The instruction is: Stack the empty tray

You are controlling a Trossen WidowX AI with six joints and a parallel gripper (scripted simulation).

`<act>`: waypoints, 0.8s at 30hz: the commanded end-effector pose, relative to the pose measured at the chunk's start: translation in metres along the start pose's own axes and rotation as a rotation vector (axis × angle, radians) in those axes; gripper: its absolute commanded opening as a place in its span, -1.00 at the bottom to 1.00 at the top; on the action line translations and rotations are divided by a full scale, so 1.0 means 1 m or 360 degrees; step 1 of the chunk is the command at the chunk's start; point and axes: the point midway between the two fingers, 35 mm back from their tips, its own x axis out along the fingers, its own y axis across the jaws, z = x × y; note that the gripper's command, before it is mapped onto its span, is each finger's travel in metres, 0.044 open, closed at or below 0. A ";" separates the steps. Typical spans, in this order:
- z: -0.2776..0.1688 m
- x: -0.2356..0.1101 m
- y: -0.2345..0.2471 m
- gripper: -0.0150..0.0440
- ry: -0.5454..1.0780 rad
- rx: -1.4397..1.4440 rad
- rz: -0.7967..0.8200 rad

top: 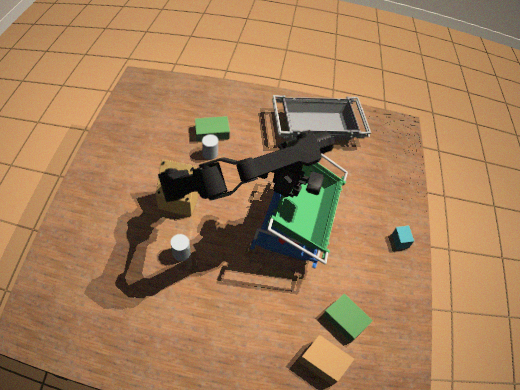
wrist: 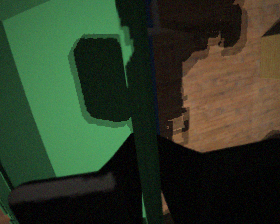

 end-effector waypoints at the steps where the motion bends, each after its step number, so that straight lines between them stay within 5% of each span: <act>1: 0.000 0.001 0.002 -0.49 0.0002 -0.0002 0.0040; 24: -0.001 0.024 -0.007 -0.49 0.0000 -0.0002 0.0040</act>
